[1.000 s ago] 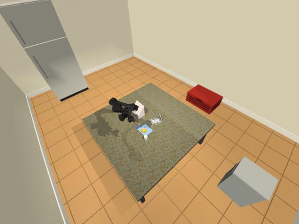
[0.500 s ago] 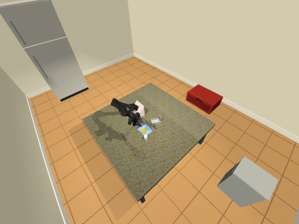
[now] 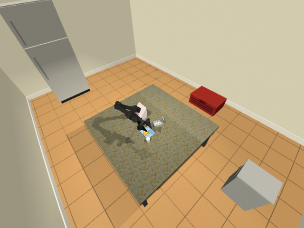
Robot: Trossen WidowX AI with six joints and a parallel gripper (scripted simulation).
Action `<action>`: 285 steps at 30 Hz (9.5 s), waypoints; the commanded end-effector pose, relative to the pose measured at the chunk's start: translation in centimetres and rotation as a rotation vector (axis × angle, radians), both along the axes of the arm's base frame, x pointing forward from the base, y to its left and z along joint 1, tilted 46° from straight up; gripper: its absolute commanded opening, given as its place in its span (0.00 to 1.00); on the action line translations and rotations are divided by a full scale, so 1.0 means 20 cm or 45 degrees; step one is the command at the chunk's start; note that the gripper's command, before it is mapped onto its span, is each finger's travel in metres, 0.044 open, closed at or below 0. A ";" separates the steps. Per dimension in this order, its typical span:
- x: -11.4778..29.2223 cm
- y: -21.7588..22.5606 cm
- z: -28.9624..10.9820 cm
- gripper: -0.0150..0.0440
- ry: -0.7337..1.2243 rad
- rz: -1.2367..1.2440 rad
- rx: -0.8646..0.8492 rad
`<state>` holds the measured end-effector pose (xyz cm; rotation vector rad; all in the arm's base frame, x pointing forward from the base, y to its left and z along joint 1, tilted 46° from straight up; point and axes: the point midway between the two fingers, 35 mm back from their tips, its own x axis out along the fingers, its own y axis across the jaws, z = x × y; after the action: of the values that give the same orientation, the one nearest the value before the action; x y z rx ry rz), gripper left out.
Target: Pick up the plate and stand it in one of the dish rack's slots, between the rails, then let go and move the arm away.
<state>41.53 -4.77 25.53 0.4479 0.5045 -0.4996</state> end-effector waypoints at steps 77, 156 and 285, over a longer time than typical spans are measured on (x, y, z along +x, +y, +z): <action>-0.60 -0.56 -1.04 0.93 1.610 0.250 -0.786; -0.58 0.29 -0.74 0.25 1.476 0.054 -0.666; -0.84 -0.02 -1.43 0.25 0.164 2.155 -0.937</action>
<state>24.69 -5.35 -3.21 -0.7499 0.6237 0.9281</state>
